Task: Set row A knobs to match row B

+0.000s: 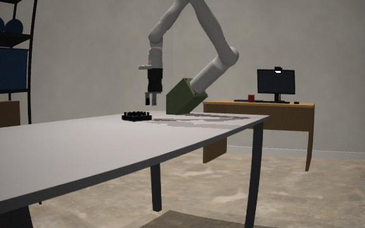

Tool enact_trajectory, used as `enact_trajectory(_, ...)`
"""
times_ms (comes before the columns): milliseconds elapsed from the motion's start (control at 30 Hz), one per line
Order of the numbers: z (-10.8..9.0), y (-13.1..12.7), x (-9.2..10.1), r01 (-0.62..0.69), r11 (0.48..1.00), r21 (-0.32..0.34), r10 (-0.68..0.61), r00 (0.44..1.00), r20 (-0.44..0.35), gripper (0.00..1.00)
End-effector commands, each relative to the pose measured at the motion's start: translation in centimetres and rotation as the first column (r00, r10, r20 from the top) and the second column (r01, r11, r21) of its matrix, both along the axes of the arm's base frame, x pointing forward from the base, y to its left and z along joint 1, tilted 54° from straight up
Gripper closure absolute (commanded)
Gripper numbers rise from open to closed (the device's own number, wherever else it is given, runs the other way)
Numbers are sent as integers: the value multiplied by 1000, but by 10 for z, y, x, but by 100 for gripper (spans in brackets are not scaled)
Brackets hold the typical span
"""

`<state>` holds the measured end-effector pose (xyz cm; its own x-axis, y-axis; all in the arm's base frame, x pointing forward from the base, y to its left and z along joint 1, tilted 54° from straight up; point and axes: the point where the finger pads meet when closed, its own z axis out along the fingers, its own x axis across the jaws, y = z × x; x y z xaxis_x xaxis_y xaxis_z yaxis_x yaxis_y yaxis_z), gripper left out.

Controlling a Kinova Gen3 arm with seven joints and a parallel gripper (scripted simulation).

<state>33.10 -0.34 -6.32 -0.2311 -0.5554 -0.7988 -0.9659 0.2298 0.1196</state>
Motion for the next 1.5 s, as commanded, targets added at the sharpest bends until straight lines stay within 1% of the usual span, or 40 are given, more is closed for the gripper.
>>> enact_trajectory(0, 0, -1, 0, 1, 1000, -1, -1, 1000, 0, 0)
enact_trajectory(1067, 0, -1, 1, -3, 1000, -1, 3, 1000, 6, 0)
enact_trajectory(1233, 0, -1, 7, -39, 999, -5, 39, 998, 53, 0)
enact_trajectory(1400, 1, -3, 20, -122, 992, -20, 124, 979, 164, 0)
enact_trajectory(1467, 1, -3, 20, -122, 992, -20, 124, 979, 164, 0)
